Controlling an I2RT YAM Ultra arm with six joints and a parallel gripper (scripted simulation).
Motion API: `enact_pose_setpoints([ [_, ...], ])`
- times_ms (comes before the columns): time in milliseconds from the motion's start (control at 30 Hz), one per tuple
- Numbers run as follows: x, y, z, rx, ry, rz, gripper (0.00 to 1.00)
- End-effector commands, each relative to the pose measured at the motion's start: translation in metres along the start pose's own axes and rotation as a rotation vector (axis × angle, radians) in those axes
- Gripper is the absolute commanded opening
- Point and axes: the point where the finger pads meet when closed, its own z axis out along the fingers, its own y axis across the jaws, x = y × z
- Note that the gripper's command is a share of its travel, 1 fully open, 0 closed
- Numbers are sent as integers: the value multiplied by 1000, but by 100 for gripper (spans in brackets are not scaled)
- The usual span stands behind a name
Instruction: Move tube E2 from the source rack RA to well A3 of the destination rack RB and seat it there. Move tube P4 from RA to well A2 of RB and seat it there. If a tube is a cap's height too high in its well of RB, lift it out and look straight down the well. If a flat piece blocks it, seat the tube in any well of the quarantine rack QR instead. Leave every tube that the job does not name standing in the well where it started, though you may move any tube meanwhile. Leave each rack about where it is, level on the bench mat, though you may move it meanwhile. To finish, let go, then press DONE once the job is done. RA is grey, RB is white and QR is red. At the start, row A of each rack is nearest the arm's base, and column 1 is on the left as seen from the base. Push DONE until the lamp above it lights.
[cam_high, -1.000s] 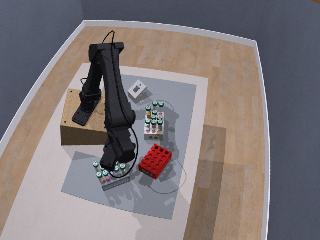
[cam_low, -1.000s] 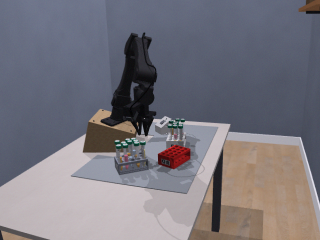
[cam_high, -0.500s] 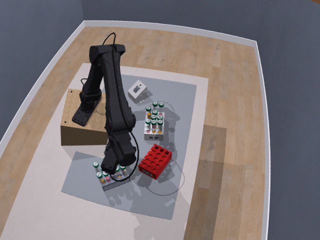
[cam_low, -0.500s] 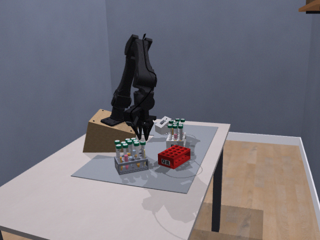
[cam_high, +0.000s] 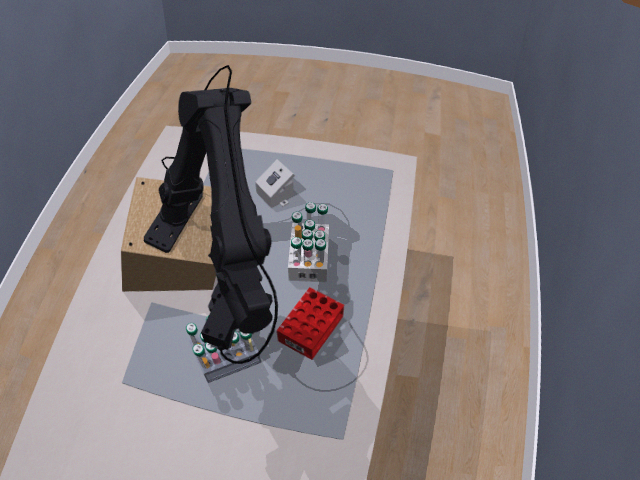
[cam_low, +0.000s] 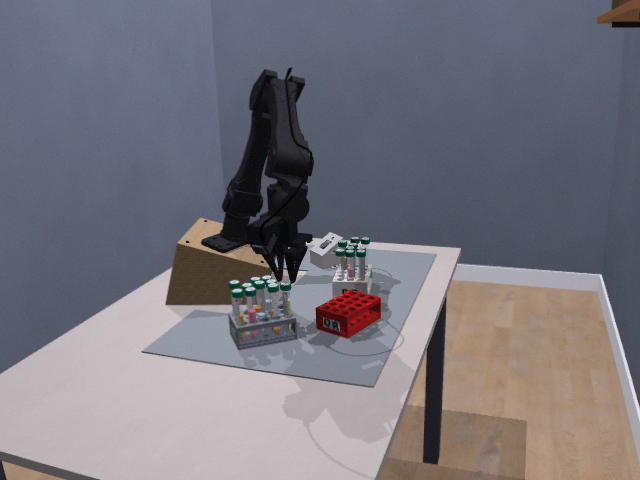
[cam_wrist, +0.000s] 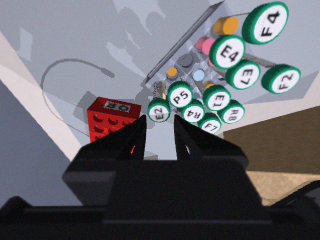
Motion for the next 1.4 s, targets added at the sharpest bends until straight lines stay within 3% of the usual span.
enact_pose_setpoints([
  [0, 2, 1, -4, -8, -25, -9, 30],
  [233, -3, 6, -7, -20, -38, -10, 30],
  [867, 4, -4, 16, 17, 0, 1, 30],
  [1367, 3, -6, 21, 17, -1, 2, 30],
])
